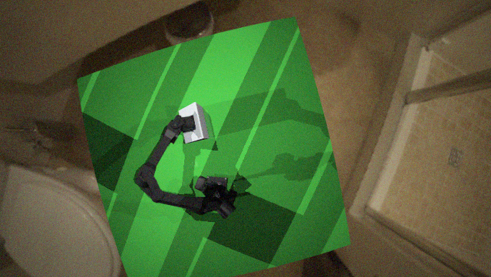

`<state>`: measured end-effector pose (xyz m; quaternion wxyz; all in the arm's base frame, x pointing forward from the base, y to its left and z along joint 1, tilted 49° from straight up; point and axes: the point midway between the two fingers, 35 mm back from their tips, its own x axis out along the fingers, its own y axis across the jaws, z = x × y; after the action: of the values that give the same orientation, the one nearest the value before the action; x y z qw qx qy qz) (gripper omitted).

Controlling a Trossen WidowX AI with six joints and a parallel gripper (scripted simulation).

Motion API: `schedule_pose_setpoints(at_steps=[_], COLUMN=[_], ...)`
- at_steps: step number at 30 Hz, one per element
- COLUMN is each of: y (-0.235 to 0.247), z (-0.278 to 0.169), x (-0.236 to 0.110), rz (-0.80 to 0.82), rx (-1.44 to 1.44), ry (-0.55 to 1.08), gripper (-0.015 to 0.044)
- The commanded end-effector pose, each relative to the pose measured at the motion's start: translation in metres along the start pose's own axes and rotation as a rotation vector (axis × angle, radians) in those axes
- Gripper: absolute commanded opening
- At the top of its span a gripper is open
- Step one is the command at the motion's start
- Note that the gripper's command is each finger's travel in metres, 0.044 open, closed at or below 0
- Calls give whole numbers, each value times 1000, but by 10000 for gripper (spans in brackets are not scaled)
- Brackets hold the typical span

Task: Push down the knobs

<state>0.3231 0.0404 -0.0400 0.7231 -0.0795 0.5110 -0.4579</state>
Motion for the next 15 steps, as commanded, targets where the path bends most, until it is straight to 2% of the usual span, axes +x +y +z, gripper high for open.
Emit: schedule_pose_setpoints(at_steps=[1, 15], y=[0, 0], z=[0, 0], x=[0, 6], rz=[-1, -1], rx=[-4, -4], ry=[-3, -3], gripper=[0, 0])
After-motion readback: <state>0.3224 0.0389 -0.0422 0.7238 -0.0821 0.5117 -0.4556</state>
